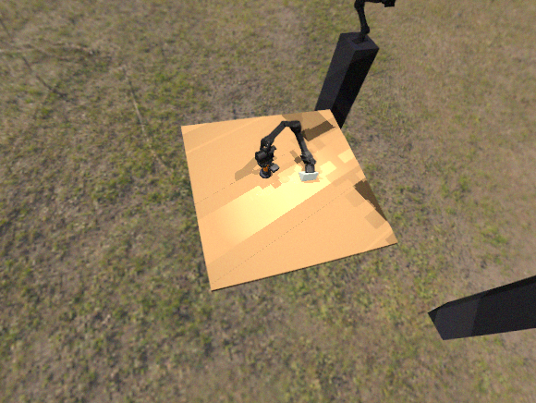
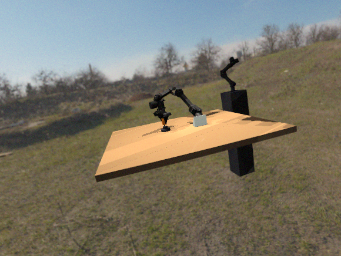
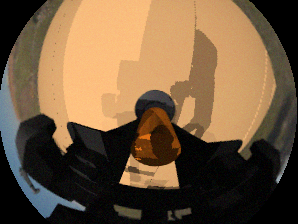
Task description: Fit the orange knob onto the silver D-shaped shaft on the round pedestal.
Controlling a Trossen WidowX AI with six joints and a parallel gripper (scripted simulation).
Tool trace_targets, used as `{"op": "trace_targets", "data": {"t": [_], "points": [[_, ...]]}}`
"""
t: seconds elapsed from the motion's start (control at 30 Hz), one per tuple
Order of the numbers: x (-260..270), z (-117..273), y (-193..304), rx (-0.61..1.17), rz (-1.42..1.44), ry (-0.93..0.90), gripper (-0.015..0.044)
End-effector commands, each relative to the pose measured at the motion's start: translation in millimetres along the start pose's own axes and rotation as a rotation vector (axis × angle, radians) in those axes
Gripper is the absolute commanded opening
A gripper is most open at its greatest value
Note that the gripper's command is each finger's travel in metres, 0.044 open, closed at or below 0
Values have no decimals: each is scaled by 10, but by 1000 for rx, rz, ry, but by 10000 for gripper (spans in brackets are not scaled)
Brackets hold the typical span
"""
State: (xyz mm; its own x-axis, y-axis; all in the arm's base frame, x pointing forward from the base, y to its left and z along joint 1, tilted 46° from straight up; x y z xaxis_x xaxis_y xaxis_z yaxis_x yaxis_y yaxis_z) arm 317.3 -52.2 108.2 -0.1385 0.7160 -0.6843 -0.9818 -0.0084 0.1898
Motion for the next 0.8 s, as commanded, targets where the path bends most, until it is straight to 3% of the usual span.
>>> {"op": "trace_targets", "data": {"t": [0.0,0.27,0.77], "points": [[-17,35,-11,-5,-1,1,0],[-1,21,-16,-5,209,2,0],[-5,1,-7,-4,209,2,0]]}}
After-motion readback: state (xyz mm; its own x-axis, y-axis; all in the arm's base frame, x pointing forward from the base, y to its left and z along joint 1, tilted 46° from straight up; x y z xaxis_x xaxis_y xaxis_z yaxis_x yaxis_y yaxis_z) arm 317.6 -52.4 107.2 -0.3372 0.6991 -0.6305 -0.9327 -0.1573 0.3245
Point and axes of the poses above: the point midway between the two fingers, 35 mm back from their tips, its own z axis back along the fingers, its own x axis across the jaws, y = z × x, the point moved 3 cm from there along z, back along the fingers, and after that the axes turned 11 degrees about -z, right-handed, at the moved point
